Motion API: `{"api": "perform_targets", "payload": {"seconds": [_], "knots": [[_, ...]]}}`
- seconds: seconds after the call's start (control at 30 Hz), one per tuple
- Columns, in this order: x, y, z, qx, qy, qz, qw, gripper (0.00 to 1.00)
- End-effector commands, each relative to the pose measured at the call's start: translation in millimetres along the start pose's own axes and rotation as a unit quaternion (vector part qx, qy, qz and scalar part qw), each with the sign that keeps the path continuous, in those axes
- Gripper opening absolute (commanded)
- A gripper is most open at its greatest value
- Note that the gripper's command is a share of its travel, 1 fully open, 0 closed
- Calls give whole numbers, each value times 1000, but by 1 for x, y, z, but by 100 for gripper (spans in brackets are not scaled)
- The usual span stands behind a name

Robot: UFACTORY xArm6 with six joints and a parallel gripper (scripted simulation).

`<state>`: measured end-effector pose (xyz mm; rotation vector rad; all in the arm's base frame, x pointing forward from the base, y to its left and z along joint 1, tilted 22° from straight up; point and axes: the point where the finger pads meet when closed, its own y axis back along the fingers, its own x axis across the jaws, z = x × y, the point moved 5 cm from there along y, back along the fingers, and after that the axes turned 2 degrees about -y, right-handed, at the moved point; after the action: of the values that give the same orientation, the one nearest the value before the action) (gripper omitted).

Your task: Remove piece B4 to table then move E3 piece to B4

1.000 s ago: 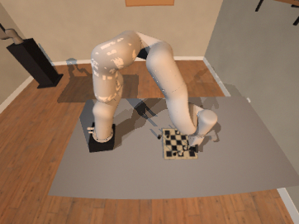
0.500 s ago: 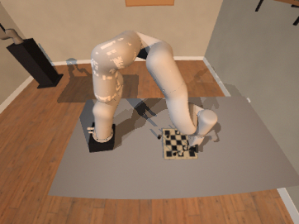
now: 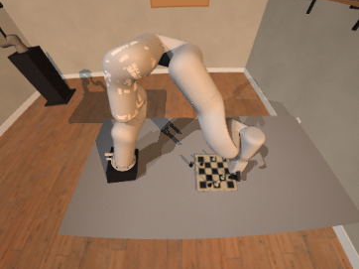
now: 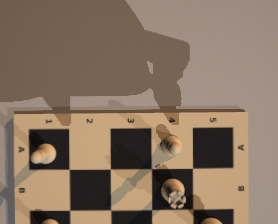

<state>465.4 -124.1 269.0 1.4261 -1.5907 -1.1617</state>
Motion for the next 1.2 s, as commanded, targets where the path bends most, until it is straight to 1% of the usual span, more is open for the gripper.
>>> {"api": "perform_targets", "payload": {"seconds": [0.0, 0.1, 0.17, 0.37, 1.17], "knots": [[0, 26, -1, 2, 0, 0, 1000, 100], [0, 37, -1, 2, 0, 0, 1000, 100], [0, 37, -1, 2, 0, 0, 1000, 100], [0, 48, -1, 2, 0, 0, 1000, 100], [0, 49, -1, 2, 0, 0, 1000, 100]]}}
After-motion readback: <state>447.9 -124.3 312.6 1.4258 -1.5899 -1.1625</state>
